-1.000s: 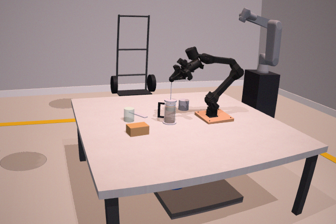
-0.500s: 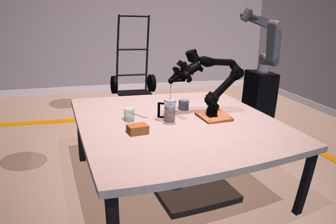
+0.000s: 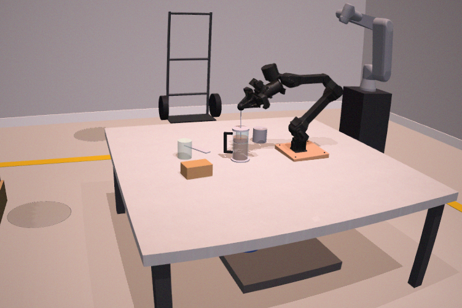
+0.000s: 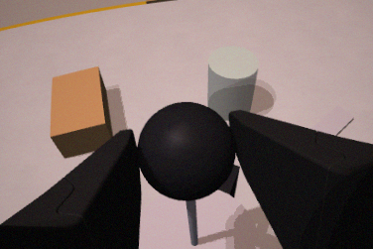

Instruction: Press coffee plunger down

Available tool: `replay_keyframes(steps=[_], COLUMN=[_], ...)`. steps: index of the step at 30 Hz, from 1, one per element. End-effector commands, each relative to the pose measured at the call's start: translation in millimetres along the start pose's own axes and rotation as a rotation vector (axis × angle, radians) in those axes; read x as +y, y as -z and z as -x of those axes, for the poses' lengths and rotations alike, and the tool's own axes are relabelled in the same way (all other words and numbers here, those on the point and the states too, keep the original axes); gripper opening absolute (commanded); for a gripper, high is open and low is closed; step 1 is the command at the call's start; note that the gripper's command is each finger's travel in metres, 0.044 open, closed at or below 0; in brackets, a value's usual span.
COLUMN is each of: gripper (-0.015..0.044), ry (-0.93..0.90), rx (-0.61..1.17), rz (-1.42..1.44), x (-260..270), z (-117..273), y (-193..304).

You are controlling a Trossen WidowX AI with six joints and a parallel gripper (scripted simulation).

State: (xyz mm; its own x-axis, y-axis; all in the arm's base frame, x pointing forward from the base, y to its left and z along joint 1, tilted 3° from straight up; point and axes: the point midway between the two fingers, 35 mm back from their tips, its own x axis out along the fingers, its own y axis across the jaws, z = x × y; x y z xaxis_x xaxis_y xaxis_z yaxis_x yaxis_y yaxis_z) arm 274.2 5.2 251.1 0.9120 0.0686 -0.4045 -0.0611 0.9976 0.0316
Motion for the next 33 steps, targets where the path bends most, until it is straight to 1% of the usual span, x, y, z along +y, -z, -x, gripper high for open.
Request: replay_keyframes(steps=[1,25,33], gripper=[0.0125,0.0125,0.0125], ry=[0.003,0.003,0.003], rx=[0.047,0.046,0.046], rz=[-0.01,-0.011,-0.011], x=[-1,1,1], z=[-9,-31,-34], y=[21,54,53])
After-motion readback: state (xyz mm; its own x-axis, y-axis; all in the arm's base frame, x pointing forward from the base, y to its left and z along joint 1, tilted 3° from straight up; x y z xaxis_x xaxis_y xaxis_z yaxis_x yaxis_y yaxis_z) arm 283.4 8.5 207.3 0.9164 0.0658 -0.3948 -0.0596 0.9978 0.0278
